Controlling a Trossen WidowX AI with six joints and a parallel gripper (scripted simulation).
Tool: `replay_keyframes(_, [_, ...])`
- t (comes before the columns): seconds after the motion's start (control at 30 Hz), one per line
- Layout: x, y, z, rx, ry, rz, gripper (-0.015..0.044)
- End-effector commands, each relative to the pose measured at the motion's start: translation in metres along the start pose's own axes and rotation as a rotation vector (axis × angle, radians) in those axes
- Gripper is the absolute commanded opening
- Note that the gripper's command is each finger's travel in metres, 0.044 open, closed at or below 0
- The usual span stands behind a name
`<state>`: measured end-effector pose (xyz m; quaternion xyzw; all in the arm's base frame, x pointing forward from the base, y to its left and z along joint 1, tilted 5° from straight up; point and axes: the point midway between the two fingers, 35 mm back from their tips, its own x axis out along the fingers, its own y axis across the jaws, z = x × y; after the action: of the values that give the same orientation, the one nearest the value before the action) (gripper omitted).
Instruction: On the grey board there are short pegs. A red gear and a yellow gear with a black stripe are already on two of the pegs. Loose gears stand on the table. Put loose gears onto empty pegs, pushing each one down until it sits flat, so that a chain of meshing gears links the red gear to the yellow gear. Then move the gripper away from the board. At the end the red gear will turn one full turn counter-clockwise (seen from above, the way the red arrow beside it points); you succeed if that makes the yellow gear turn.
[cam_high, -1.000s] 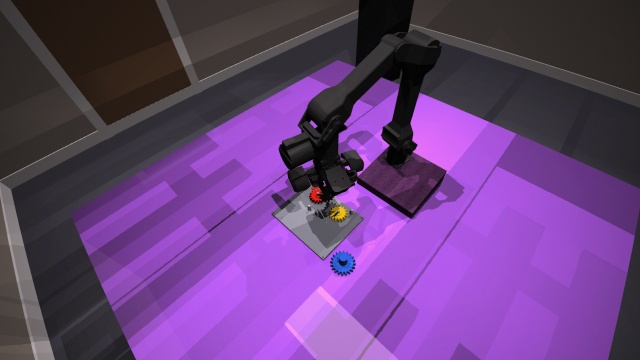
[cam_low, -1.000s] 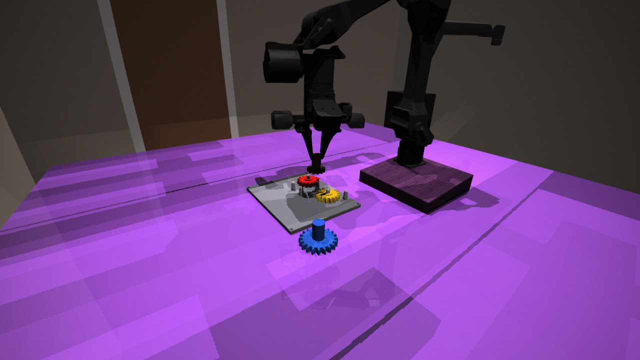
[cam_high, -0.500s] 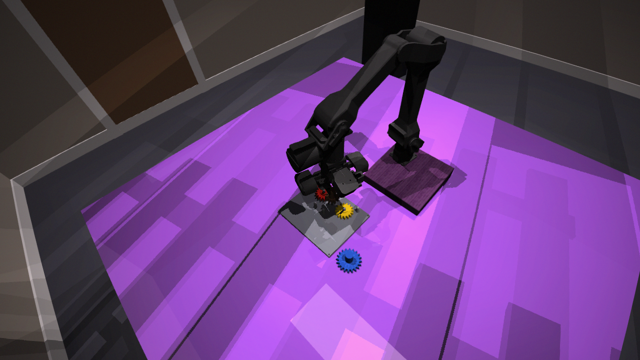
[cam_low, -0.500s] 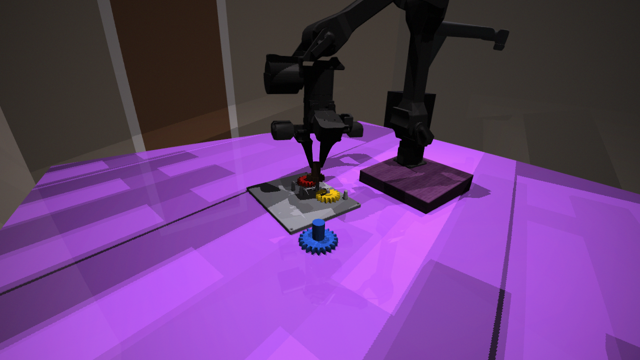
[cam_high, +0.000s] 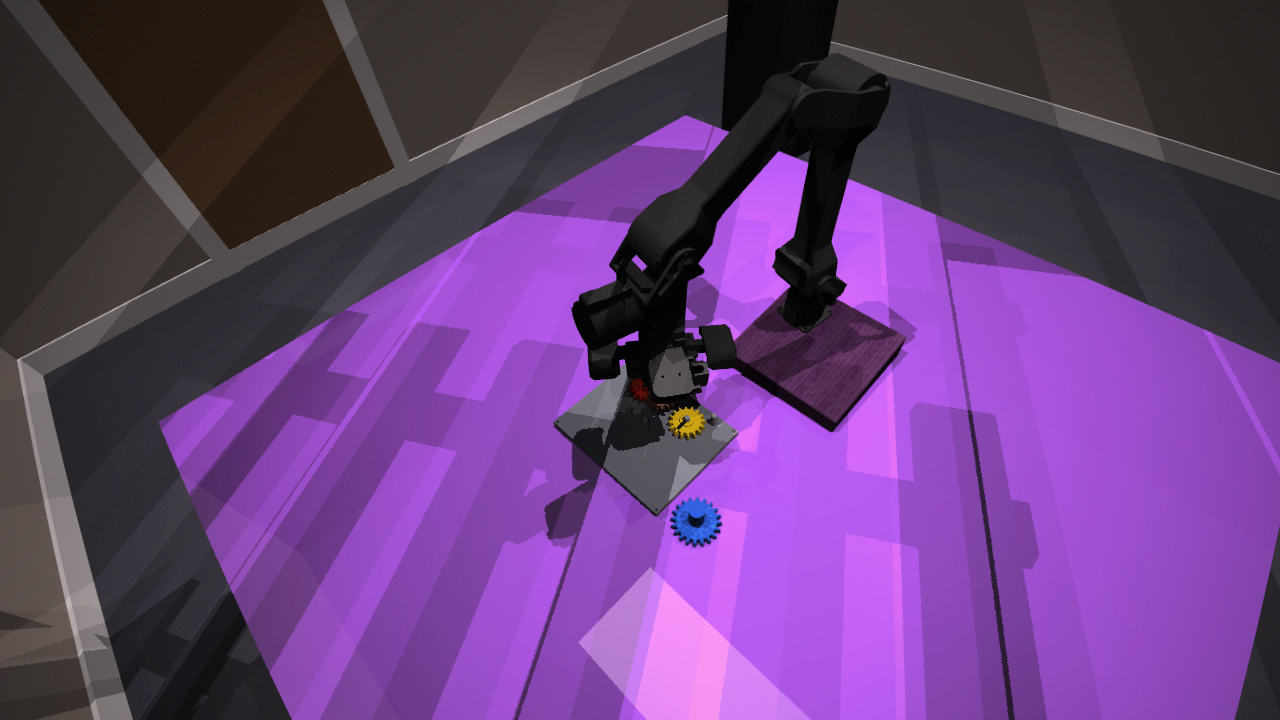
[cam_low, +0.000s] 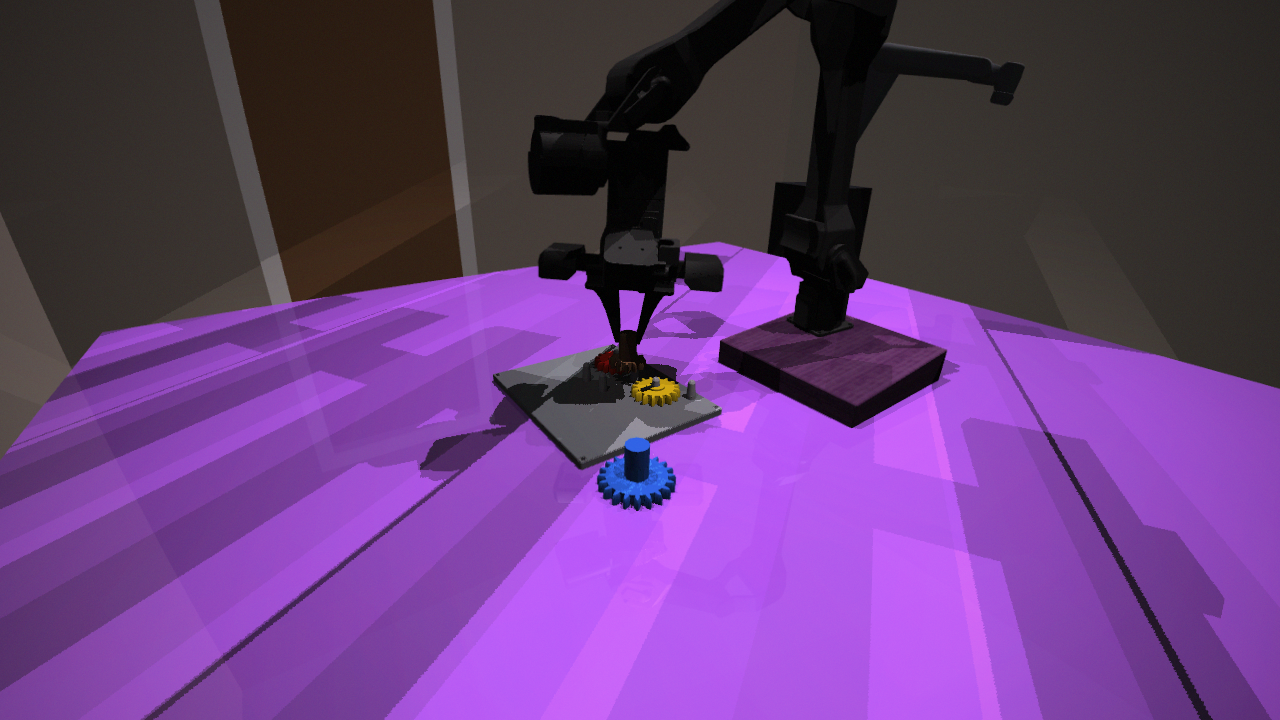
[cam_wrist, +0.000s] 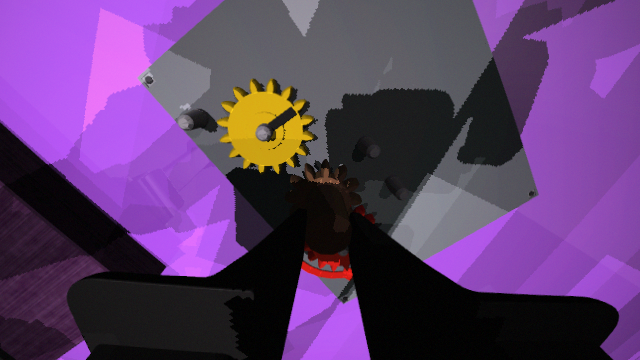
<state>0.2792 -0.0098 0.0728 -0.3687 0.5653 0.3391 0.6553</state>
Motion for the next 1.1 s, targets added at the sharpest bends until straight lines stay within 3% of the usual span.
replay_keyframes(0.0, [0.011, 0.005, -0.003, 0.047, 0.012, 0.031, 0.0000])
replay_keyframes(0.77, [0.002, 0.005, -0.003, -0.415, 0.005, 0.033, 0.0000])
replay_keyframes(1.07, [0.009, 0.005, -0.002, -0.338, 0.006, 0.033, 0.0000])
